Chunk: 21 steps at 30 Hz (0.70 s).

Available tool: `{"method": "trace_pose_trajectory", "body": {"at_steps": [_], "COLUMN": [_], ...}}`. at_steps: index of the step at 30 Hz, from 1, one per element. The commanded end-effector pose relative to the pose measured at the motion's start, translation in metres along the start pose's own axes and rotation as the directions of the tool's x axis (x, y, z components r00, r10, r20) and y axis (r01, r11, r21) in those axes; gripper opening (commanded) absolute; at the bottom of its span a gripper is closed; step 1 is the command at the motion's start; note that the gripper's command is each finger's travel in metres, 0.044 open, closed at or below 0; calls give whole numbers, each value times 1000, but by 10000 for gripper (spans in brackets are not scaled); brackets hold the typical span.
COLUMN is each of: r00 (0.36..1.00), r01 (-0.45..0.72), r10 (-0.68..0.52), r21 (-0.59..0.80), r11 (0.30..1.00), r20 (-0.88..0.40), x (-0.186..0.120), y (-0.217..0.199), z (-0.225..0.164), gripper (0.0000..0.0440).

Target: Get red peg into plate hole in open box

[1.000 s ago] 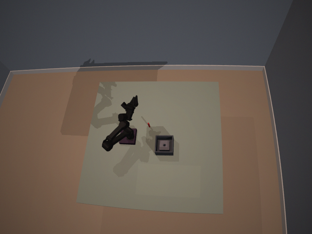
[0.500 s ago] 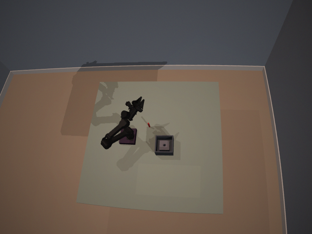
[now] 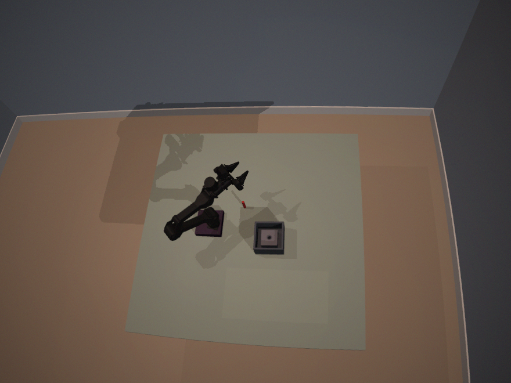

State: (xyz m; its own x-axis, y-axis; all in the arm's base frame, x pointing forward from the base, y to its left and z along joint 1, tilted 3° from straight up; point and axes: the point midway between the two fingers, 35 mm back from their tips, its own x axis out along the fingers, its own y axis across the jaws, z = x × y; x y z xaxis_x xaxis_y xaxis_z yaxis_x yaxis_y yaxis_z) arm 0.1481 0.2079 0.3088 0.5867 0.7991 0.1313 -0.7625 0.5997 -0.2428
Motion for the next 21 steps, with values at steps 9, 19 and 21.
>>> {"method": "trace_pose_trajectory", "body": {"at_steps": [9, 19, 21], "r00": [975, 906, 887], "r01": [96, 262, 302], "r10": [-31, -34, -33], "r21": [295, 497, 525], "r11": [951, 827, 795], "r20": [-218, -421, -461], "x": [3, -3, -5], "y": [-8, -10, -10], "z": [-39, -77, -85], "gripper": [440, 440, 440]}}
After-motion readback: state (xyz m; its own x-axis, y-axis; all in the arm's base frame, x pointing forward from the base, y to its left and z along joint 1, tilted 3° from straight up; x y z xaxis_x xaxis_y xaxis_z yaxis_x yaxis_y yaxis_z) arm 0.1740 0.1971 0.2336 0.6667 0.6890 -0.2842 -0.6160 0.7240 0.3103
